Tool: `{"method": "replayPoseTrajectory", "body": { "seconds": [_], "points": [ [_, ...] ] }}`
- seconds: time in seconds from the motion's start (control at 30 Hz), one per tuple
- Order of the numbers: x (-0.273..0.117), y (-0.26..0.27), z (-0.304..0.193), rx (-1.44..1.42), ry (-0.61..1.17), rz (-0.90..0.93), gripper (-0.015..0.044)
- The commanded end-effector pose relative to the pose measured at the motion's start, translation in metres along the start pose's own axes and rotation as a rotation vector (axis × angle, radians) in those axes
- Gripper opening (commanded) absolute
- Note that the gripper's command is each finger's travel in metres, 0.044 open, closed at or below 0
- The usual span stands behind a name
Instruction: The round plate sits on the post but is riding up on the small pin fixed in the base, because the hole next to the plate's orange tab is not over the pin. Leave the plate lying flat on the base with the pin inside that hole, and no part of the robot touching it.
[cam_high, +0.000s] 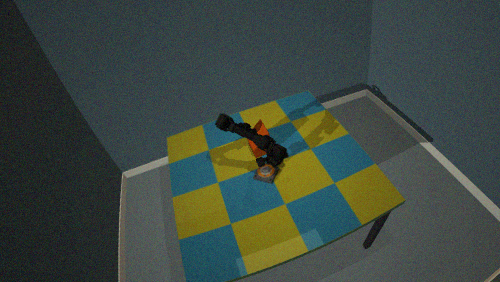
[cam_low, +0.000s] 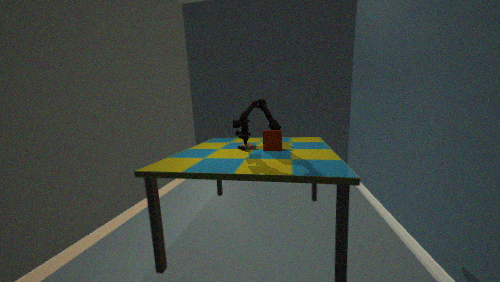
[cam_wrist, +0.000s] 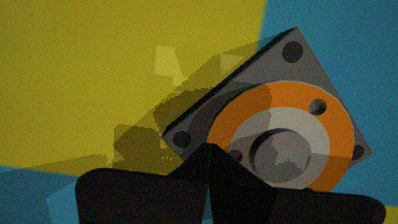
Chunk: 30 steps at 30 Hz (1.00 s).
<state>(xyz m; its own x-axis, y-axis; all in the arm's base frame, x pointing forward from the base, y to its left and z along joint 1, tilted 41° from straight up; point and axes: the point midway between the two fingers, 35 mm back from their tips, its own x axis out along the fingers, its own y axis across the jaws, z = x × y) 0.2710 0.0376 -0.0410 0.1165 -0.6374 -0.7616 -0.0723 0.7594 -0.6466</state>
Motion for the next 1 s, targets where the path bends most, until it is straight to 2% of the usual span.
{"method": "replayPoseTrajectory", "body": {
  "seconds": [0.0, 0.97],
  "points": [
    [0.003, 0.000, -0.008, -0.006, 0.017, 0.001, 0.0000],
    [0.002, -0.007, -0.028, -0.006, 0.018, 0.001, 0.0000]
  ]
}}
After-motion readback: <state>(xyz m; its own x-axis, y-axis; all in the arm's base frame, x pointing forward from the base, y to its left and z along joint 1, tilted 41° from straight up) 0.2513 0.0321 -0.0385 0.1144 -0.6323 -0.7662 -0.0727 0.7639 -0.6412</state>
